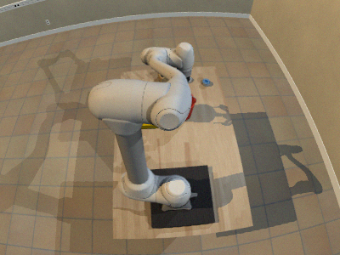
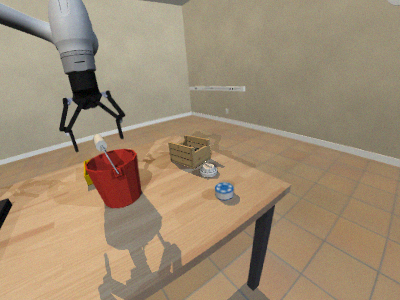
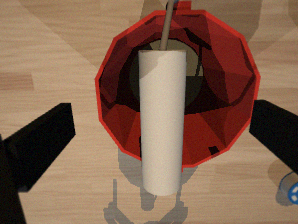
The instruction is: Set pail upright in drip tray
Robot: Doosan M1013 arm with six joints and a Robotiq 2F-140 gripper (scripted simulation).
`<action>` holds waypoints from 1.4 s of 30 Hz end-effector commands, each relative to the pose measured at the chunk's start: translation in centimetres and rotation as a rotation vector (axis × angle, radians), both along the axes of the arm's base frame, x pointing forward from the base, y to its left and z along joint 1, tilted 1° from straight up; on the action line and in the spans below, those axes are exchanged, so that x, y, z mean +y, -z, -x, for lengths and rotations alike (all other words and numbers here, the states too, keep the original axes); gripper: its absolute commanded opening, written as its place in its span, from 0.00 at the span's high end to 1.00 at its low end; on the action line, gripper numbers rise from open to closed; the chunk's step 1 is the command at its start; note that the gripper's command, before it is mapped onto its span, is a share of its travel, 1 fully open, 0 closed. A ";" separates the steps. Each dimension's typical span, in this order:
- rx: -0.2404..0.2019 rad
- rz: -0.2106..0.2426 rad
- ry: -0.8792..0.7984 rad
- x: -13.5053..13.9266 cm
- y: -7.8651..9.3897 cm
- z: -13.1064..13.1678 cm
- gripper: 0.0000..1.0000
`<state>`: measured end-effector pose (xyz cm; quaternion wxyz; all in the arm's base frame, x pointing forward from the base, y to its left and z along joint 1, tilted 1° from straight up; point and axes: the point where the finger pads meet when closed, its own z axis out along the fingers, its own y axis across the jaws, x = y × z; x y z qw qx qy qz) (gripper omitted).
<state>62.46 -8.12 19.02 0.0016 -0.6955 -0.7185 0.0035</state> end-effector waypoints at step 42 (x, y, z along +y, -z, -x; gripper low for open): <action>0.001 0.005 0.005 -0.4 0.2 0.1 0.90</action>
